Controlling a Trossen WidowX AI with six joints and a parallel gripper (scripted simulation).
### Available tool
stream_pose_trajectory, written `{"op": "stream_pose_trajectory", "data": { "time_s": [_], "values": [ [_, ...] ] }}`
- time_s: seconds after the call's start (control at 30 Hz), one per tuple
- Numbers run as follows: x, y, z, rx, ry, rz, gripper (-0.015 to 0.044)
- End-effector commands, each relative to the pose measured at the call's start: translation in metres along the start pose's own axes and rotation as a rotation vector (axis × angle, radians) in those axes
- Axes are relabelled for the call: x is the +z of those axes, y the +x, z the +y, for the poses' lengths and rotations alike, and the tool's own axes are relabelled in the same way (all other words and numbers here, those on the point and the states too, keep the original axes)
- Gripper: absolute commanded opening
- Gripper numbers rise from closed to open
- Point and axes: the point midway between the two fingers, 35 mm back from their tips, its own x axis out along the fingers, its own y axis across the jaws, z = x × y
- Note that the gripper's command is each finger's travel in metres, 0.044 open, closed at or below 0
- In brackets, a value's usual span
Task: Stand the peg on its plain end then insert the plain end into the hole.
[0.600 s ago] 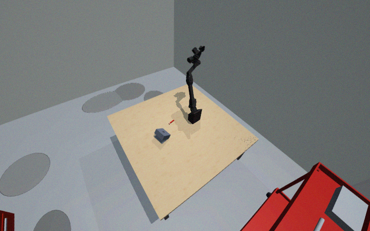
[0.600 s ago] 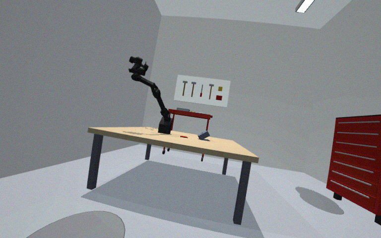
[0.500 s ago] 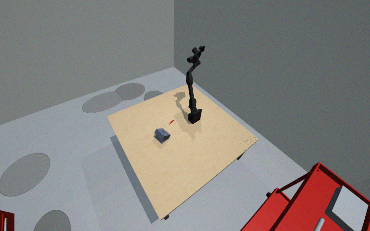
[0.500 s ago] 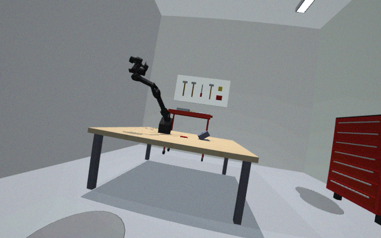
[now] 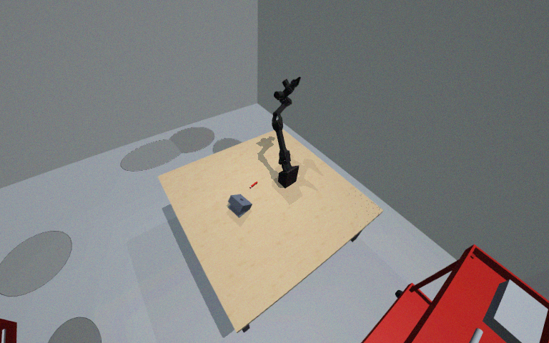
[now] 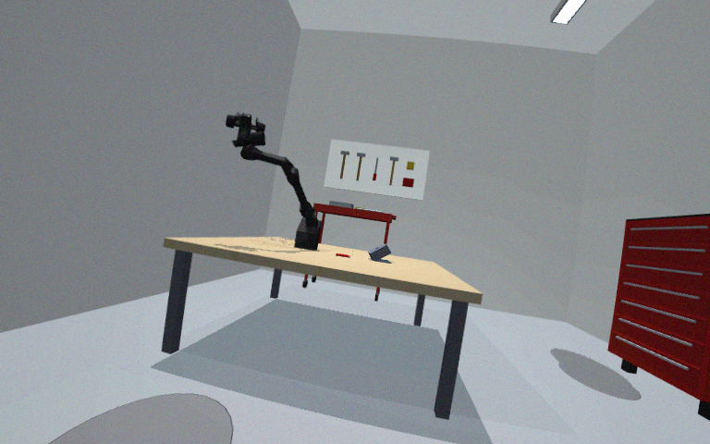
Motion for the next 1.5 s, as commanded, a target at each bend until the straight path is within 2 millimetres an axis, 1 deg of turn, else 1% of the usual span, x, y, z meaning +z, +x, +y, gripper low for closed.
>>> {"op": "stream_pose_trajectory", "data": {
  "time_s": [0.0,0.2,0.37,0.57,0.73,0.9,1.1,1.3,1.47],
  "values": [
    [-0.004,-0.031,0.025,0.121,-0.025,0.014,0.0440],
    [-0.007,-0.085,0.056,0.308,-0.061,0.039,0.0440],
    [-0.008,-0.135,0.076,0.468,-0.087,0.054,0.0440],
    [-0.007,-0.200,0.090,0.665,-0.114,0.065,0.0440],
    [-0.004,-0.258,0.094,0.832,-0.133,0.068,0.0440],
    [0.000,-0.317,0.088,1.001,-0.150,0.065,0.0440],
    [0.005,-0.385,0.071,1.200,-0.167,0.056,0.0440],
    [0.009,-0.445,0.045,1.383,-0.184,0.044,0.0440],
    [0.012,-0.494,0.012,1.544,-0.204,0.022,0.0440]
  ]
}}
